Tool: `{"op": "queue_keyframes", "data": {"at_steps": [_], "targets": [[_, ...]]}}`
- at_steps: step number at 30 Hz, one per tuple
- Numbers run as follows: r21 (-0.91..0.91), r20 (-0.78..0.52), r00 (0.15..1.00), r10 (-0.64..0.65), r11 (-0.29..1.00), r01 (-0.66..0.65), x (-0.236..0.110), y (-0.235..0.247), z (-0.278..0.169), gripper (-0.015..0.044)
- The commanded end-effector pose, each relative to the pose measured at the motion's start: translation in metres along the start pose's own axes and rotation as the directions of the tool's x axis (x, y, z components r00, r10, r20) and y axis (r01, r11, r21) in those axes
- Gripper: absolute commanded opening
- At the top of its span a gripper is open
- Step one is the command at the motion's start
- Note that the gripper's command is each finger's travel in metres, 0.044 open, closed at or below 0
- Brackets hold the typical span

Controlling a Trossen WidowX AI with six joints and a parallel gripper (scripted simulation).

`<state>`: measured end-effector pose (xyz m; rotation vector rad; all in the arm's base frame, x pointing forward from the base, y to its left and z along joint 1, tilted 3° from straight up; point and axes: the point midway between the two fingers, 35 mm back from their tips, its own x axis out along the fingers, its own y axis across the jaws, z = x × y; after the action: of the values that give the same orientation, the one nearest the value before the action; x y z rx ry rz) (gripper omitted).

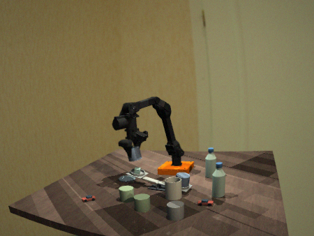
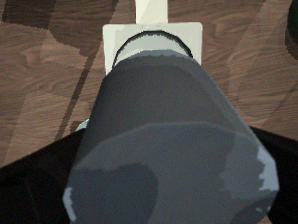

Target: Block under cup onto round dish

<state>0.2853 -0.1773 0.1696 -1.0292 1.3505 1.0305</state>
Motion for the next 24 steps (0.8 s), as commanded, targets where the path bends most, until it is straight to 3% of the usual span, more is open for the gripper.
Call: {"op": "queue_keyframes", "data": {"at_steps": [1,17,24], "targets": [[0.000,0.000,1.000,0.000,1.000,0.000,0.000,0.000,0.000,0.0000],[0.000,0.000,1.000,0.000,1.000,0.000,0.001,0.000,-0.001,0.0000],[0.001,-0.003,1.000,-0.002,1.000,0.002,0.018,0.020,-0.042,0.0000]]}}
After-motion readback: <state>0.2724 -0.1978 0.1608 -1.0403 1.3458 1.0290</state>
